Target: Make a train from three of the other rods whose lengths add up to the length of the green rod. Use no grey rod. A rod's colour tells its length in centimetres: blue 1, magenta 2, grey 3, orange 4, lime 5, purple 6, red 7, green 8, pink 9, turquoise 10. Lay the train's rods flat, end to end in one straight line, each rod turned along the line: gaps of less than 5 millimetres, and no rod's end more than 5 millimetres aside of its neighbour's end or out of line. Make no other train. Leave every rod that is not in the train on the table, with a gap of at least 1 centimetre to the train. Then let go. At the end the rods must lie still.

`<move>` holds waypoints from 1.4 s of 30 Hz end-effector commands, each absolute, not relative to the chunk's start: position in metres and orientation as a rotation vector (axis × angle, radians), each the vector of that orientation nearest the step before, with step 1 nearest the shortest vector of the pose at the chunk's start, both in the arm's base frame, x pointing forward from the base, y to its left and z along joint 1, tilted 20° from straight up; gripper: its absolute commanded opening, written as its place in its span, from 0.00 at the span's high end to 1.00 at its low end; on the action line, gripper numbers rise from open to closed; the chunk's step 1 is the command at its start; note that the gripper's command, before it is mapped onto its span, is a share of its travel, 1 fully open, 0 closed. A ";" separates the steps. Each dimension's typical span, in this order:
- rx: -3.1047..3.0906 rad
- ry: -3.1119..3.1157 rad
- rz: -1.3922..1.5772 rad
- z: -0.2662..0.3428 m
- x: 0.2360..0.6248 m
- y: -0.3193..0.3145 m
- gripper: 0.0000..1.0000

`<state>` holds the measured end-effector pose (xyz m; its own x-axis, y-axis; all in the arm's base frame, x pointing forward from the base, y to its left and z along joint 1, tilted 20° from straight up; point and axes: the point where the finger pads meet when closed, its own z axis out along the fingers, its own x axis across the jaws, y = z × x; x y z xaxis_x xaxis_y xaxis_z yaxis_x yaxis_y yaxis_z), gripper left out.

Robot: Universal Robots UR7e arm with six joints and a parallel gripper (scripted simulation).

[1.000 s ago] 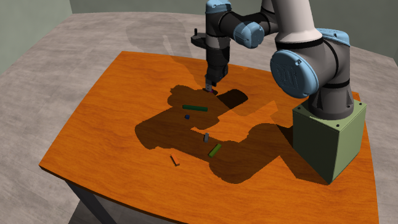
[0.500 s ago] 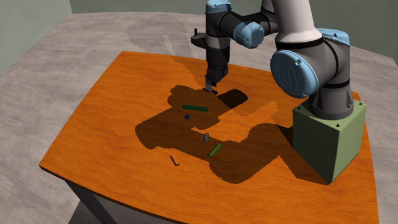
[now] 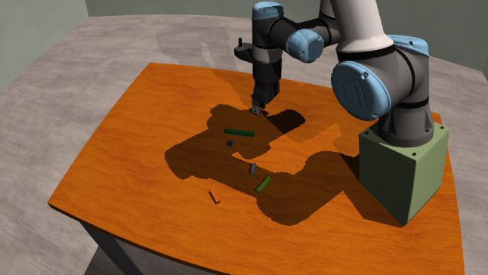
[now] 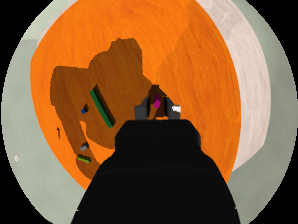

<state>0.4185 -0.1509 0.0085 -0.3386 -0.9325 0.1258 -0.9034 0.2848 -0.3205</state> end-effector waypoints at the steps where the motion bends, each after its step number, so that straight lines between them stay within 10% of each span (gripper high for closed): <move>1: -1.754 2.447 -0.520 0.006 0.420 -0.152 0.46; 42: -1.754 2.447 -0.520 0.002 0.421 -0.153 0.46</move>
